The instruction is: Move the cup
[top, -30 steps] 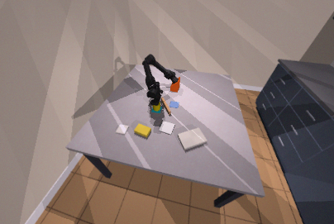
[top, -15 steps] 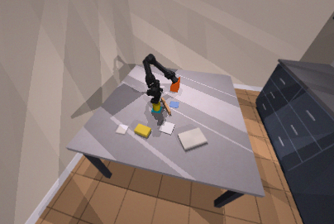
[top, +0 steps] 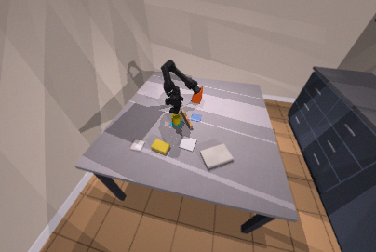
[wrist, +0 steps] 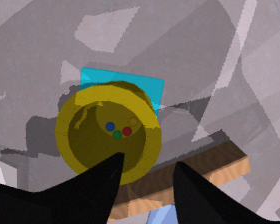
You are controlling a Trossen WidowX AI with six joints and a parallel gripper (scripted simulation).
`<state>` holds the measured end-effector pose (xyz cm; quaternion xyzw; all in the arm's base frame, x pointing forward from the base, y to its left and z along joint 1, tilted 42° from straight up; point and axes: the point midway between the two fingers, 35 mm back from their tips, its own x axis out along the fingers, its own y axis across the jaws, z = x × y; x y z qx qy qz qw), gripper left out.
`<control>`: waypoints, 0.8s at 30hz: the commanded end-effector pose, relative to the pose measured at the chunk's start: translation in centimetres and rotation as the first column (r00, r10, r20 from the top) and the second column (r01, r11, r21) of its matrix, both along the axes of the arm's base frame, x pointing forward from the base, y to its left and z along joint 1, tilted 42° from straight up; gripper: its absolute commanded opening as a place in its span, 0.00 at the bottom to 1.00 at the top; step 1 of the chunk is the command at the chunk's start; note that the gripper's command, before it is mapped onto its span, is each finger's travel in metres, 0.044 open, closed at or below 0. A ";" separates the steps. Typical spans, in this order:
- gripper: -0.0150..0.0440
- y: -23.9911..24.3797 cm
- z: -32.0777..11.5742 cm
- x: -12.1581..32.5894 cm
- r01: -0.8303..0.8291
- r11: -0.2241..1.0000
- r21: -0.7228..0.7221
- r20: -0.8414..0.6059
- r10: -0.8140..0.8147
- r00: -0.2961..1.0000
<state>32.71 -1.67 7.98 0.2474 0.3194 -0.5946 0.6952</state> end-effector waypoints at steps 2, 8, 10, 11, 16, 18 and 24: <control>0.50 0.4 0.5 -0.1 0.000 1.000 0.006 0.010 0.000 1.000; 0.77 0.2 0.1 -0.1 -0.001 1.000 0.000 0.001 0.001 1.000; 0.86 0.2 0.1 -0.1 -0.001 1.000 0.000 0.001 0.001 1.000; 0.90 0.2 0.2 -0.1 -0.001 1.000 0.000 0.001 0.001 1.000; 1.00 1.1 1.1 -0.1 -0.001 1.000 0.002 0.002 0.001 1.000; 1.00 1.6 1.7 -0.1 -0.001 1.000 0.004 0.003 0.001 1.000; 1.00 3.1 3.4 -0.3 -0.001 1.000 0.007 0.006 0.001 1.000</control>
